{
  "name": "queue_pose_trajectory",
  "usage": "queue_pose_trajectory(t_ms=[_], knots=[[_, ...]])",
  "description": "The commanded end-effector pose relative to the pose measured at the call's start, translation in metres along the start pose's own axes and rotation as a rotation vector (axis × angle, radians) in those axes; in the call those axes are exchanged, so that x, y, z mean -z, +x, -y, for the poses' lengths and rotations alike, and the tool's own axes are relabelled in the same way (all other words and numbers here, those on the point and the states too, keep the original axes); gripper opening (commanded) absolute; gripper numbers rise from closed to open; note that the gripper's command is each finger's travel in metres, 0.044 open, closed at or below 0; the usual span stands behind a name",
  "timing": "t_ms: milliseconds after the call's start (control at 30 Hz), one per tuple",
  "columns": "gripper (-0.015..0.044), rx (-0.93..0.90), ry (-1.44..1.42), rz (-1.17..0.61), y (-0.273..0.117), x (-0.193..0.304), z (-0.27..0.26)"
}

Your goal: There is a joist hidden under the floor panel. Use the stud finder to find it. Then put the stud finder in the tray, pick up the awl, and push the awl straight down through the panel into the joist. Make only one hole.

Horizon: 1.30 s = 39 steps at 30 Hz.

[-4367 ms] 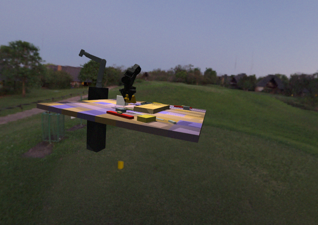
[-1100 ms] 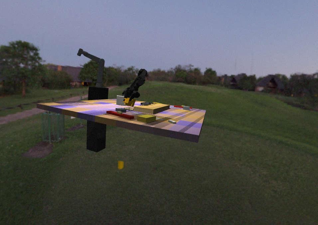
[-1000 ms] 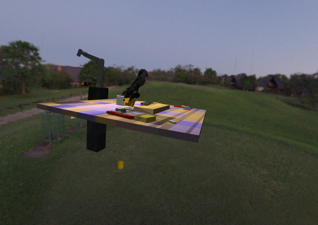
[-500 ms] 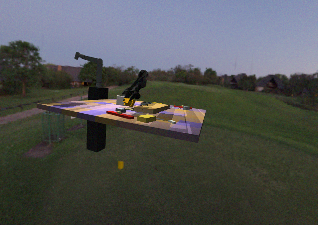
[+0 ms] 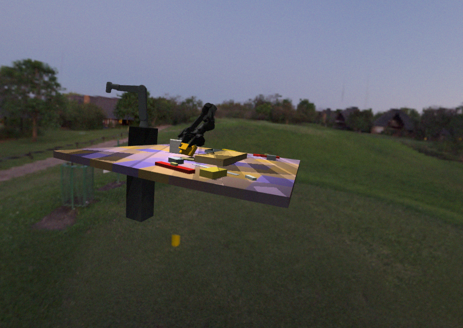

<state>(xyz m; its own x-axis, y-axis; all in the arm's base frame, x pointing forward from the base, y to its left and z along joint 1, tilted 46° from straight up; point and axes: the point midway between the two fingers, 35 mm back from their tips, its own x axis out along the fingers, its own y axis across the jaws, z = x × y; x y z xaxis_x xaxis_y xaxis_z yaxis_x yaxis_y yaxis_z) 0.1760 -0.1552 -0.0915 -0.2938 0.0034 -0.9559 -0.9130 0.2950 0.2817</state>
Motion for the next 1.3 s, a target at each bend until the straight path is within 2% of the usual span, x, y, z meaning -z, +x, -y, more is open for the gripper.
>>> queue_pose_trajectory(t_ms=[0,1133,1267], knots=[[0.0000,0.000,0.006,-0.042,0.0000,0.0001,-0.0008],[0.0000,0.002,0.008,-0.280,0.0009,-0.0072,-0.0010],[0.0000,0.003,0.002,-0.261,-0.0002,-0.0082,0.0000]])
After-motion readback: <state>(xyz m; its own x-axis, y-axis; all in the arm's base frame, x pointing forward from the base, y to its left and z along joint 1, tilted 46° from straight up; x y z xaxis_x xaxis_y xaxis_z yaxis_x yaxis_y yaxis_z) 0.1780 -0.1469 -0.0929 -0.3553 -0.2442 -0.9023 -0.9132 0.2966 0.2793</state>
